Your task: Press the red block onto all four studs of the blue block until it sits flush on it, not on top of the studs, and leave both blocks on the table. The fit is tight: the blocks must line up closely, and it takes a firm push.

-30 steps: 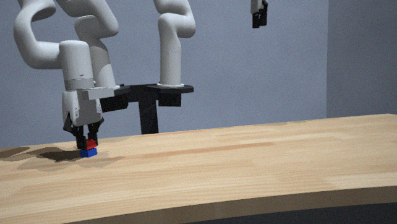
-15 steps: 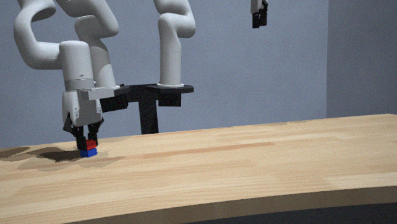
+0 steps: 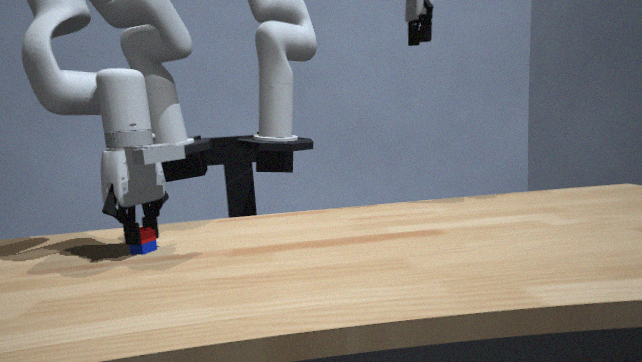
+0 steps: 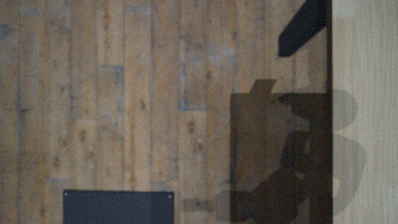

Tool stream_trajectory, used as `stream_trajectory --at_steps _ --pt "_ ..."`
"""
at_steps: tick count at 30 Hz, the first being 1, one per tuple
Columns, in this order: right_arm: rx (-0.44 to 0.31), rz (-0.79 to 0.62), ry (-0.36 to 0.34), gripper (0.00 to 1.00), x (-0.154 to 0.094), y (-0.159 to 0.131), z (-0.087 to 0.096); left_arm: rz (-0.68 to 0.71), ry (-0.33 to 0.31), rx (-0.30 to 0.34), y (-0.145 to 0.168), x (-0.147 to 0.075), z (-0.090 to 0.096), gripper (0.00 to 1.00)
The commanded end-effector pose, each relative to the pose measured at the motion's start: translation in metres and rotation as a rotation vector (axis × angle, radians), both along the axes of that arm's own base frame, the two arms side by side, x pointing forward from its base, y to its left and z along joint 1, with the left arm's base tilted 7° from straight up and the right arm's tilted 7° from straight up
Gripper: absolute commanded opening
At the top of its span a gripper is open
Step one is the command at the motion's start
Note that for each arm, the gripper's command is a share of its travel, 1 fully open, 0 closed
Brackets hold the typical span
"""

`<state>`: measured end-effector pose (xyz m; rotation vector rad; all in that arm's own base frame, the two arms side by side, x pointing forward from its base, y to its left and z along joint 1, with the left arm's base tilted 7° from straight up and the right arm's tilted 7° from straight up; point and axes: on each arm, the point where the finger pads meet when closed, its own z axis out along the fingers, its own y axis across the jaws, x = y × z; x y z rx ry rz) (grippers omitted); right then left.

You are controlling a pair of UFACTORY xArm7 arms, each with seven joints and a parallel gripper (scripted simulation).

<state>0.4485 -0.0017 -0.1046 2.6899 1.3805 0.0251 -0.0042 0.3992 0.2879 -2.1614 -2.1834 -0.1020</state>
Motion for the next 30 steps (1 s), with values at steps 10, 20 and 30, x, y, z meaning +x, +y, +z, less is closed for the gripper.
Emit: stream_trajectory --at_steps 10,20,30 --pt "-0.001 0.000 0.000 0.00 0.0007 0.0000 0.0004 0.000 0.000 0.003 0.0005 0.0000 0.0010 1.00" --pt "-0.001 0.000 0.000 1.00 0.0007 0.0000 0.0004 0.000 0.000 0.003 0.0005 0.0000 0.0010 1.00" --pt "-0.001 0.000 0.000 1.00 0.0007 0.0000 0.0004 0.000 0.000 0.003 0.0005 0.0000 0.0010 1.00"
